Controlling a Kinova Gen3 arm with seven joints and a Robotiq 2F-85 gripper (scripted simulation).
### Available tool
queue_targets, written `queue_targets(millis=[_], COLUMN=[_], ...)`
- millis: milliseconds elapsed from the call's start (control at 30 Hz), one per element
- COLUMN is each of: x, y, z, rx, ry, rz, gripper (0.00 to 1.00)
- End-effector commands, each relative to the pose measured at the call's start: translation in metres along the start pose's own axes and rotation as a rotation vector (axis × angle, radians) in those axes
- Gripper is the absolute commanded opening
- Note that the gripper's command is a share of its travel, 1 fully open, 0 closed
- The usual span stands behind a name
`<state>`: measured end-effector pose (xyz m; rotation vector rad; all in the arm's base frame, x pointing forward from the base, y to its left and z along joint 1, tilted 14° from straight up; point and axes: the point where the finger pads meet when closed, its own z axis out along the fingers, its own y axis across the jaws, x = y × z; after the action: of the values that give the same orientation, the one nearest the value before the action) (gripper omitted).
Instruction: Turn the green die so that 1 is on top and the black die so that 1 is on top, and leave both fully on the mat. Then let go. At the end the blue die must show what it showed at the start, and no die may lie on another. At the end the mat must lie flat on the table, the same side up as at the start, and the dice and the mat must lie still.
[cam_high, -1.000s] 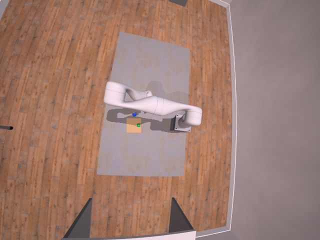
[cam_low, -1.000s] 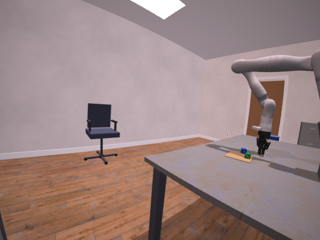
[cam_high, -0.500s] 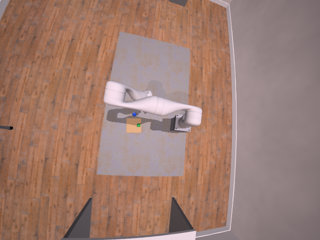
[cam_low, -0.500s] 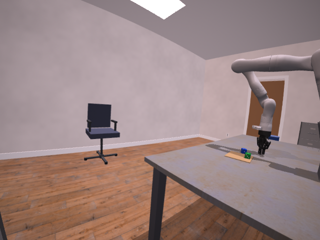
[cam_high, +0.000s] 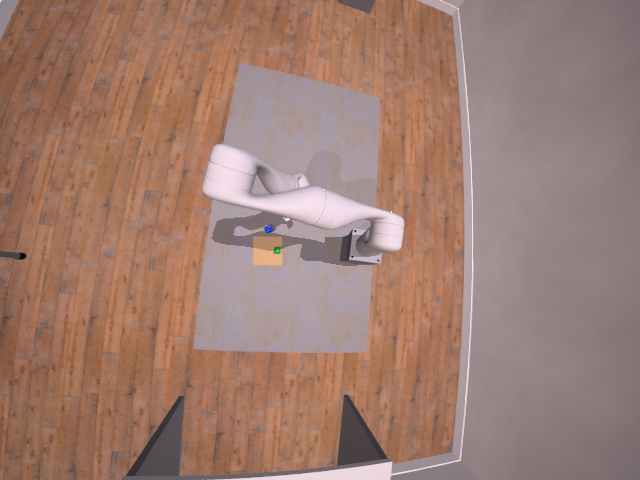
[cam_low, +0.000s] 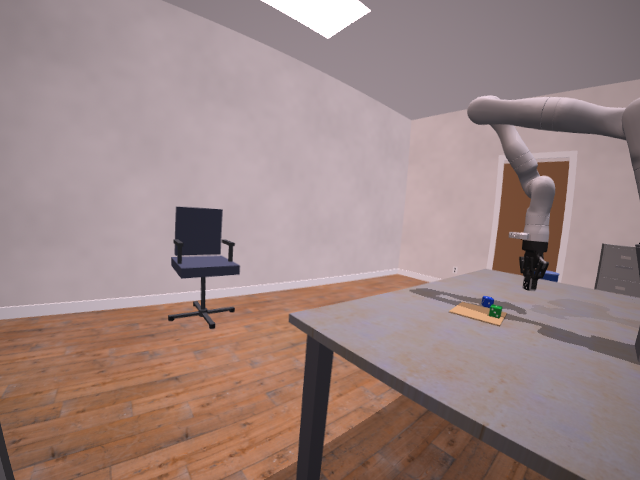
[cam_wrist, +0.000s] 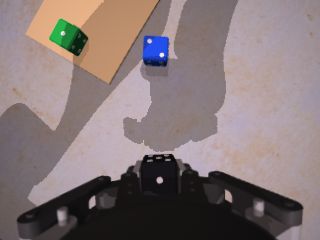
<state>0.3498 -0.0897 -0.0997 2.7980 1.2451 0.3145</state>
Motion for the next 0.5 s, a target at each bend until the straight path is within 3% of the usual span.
queue_targets(millis=[0, 133, 467], x=[0.0086, 0.0084, 0.0084], y=[0.0091, 0.0089, 0.0089], z=[-0.0208, -0.0298, -0.0308], rx=[-0.024, -0.024, -0.024], ry=[0.022, 0.022, 0.022], rz=[0.006, 0.006, 0.006], gripper=[0.26, 0.26, 0.26])
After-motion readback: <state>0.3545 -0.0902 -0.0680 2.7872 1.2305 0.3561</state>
